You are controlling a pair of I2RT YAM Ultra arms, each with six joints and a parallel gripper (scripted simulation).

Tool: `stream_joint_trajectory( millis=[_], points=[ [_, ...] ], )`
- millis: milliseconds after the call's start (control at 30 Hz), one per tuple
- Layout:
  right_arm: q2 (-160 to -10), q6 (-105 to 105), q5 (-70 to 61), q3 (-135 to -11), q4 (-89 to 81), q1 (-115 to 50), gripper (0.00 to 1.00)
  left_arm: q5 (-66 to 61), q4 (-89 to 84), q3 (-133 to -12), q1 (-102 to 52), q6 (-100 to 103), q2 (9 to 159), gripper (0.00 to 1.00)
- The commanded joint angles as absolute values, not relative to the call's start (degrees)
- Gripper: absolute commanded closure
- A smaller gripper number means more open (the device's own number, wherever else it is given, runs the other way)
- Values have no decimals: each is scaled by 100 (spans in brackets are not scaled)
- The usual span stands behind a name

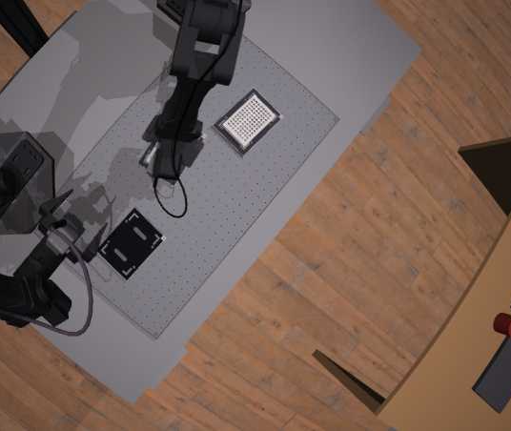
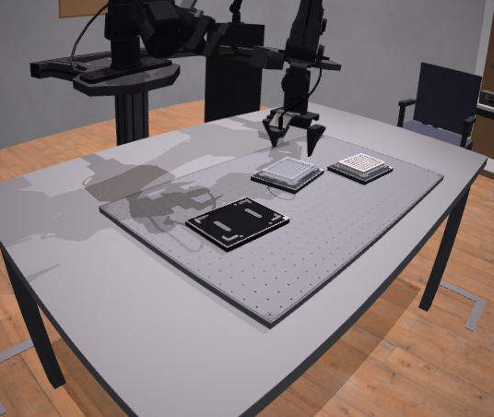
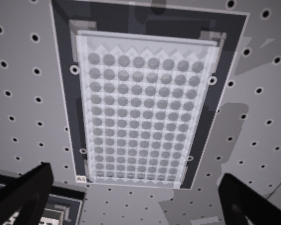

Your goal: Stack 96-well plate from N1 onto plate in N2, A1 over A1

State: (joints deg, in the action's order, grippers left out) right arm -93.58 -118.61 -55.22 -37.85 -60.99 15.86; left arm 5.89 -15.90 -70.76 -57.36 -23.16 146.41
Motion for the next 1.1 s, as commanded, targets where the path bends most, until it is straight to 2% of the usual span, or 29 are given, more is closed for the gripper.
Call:
stream_joint_trajectory(
  millis=[0, 1067],
  points=[
    [-9248, -11986, -5667, -3975, -6296, 1623, 0, 596, -1597, -7264, -5840, -2270, 14758, 0],
    [-9305, -11999, -5666, -3920, -6314, 1599, 0, 595, -1055, -7589, -5715, -2397, 15549, 0]
  ],
)
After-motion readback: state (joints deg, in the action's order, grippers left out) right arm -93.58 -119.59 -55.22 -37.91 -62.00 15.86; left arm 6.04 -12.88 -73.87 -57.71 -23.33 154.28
